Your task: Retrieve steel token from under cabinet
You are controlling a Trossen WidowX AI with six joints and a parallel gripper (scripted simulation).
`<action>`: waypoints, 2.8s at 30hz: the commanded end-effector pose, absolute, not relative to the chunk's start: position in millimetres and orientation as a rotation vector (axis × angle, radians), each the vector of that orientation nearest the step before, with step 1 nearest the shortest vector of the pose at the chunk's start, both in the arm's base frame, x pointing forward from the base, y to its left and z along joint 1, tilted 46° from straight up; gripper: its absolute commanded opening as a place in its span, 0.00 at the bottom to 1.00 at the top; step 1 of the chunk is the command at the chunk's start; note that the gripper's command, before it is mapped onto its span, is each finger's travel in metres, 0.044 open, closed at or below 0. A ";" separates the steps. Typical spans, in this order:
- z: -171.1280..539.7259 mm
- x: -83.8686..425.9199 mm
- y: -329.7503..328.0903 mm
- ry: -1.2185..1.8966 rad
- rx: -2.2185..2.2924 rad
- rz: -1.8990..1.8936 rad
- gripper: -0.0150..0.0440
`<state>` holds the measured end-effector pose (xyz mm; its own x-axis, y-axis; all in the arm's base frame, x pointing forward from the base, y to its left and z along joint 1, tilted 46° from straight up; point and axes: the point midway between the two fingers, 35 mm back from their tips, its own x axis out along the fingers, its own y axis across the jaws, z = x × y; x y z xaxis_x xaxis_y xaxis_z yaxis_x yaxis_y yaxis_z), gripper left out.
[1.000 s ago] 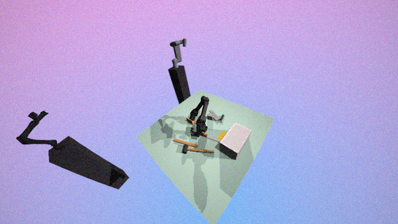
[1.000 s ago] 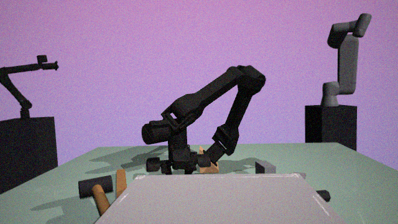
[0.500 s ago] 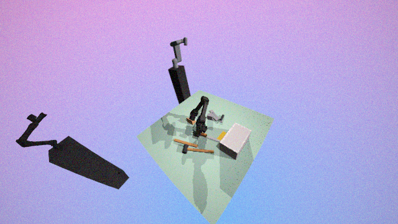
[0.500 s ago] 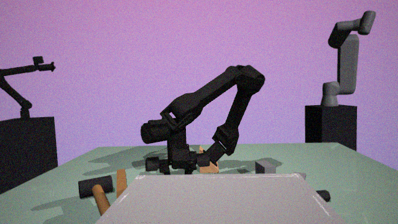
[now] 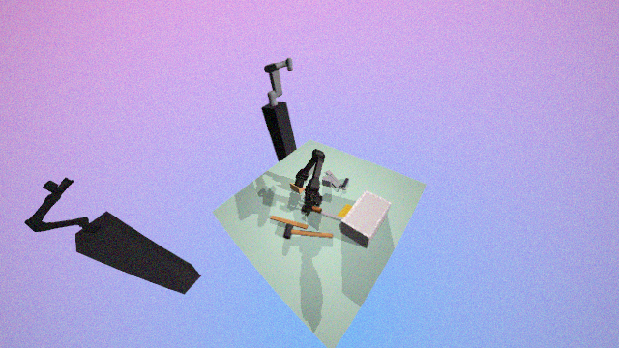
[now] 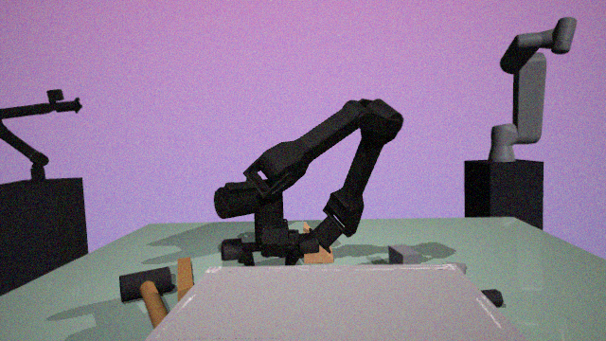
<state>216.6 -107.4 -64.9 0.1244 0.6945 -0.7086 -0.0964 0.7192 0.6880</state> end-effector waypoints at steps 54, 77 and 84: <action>-58.5 258.7 -107.8 1.326 0.548 0.628 0.25; -52.6 289.6 -108.2 1.324 0.547 0.629 0.25; -50.9 298.5 -108.3 1.323 0.547 0.629 0.25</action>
<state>295.4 -106.8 -50.2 0.1263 0.6961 -0.7068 -0.1172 0.7180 0.6861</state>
